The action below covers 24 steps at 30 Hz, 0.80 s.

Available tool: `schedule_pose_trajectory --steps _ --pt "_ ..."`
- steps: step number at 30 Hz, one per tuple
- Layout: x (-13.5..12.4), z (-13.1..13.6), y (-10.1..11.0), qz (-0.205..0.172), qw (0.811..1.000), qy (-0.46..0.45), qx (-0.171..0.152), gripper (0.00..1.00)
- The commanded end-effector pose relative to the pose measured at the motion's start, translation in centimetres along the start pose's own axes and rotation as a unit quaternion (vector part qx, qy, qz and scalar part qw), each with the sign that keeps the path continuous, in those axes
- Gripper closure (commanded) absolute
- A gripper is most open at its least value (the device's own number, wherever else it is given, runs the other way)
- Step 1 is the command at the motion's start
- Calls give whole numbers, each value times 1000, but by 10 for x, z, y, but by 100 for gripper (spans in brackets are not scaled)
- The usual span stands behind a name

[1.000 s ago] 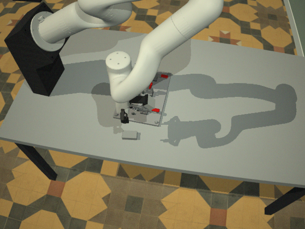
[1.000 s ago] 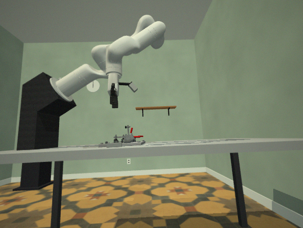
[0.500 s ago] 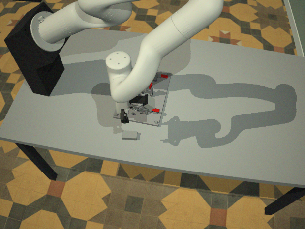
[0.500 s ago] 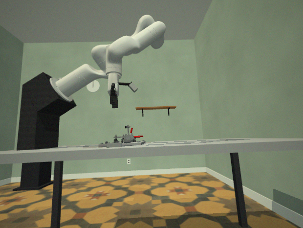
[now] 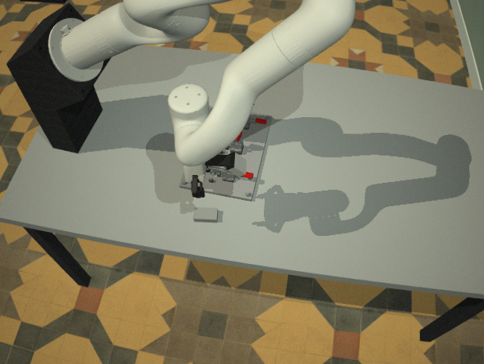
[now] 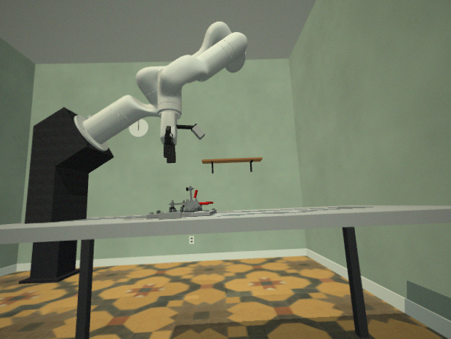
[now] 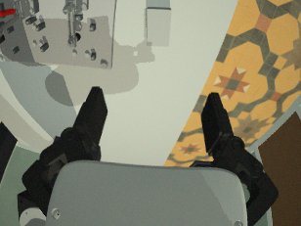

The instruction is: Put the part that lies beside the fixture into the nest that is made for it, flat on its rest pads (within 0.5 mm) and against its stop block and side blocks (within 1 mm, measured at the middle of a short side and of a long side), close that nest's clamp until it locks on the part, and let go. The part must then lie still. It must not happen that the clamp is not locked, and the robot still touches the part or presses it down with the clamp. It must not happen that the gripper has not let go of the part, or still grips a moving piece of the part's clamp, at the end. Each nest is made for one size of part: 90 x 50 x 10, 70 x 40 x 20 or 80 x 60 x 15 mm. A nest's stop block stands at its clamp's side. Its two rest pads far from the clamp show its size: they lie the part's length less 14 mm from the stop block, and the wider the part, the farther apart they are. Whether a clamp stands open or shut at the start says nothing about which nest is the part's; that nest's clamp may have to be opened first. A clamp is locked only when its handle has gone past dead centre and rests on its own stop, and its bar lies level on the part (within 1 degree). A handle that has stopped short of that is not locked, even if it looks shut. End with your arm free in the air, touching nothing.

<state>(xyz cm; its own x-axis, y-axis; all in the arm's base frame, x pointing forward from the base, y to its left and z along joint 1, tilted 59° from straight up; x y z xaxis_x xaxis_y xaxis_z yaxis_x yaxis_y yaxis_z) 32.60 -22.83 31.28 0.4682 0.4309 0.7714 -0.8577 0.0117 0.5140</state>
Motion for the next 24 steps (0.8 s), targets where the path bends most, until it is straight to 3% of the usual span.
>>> schedule_pose_trajectory --steps 1,16,24 --pt "0 0 -4 0 1000 0 -1 0" --pt "0 0 -52 0 1000 0 -1 0" --pt "0 0 -95 0 1000 0 -1 0"
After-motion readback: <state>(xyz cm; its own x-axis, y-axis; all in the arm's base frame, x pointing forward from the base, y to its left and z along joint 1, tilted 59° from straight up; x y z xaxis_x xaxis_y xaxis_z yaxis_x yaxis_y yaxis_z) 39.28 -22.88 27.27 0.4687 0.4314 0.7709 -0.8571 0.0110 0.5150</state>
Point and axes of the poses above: the point where the finger pads meet when closed, its own y axis back along the fingers, its own z axis across the jaws, x = y × z, the point moved 6 cm from there along y, back along the fingers, and after that the axes turned 14 degrees about y, right-handed, at the moved point
